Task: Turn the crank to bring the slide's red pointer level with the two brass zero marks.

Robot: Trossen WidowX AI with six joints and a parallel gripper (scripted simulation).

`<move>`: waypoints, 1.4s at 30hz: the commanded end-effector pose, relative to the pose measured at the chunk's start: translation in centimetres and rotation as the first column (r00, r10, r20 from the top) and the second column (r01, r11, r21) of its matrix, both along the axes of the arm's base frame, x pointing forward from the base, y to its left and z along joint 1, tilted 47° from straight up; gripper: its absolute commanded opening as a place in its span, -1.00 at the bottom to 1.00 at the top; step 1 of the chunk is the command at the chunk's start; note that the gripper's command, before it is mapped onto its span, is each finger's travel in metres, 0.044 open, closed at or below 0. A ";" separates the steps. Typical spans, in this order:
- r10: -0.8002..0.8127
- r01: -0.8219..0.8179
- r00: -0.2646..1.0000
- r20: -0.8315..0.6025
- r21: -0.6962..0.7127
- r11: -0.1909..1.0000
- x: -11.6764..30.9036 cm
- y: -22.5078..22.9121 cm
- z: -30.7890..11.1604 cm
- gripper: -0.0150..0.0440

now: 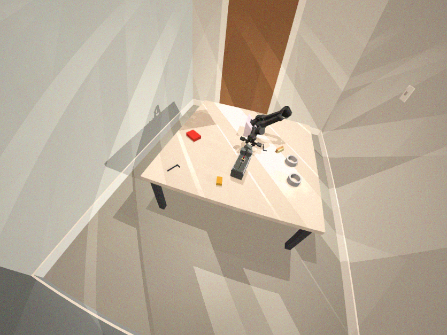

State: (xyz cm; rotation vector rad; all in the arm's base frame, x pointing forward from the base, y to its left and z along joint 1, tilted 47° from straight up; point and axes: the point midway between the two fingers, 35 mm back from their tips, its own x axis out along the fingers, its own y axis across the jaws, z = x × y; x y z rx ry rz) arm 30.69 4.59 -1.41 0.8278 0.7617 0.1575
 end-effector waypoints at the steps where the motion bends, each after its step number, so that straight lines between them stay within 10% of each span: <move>1: 0.024 -0.024 1.000 0.015 0.010 1.000 0.1 0.7 0.6 -0.49; 25: 0.003 -0.003 1.000 -0.003 0.000 1.000 0.1 0.4 0.3 -0.49; 42: 0.003 -0.003 1.000 -0.003 0.000 1.000 0.1 0.4 0.3 1.00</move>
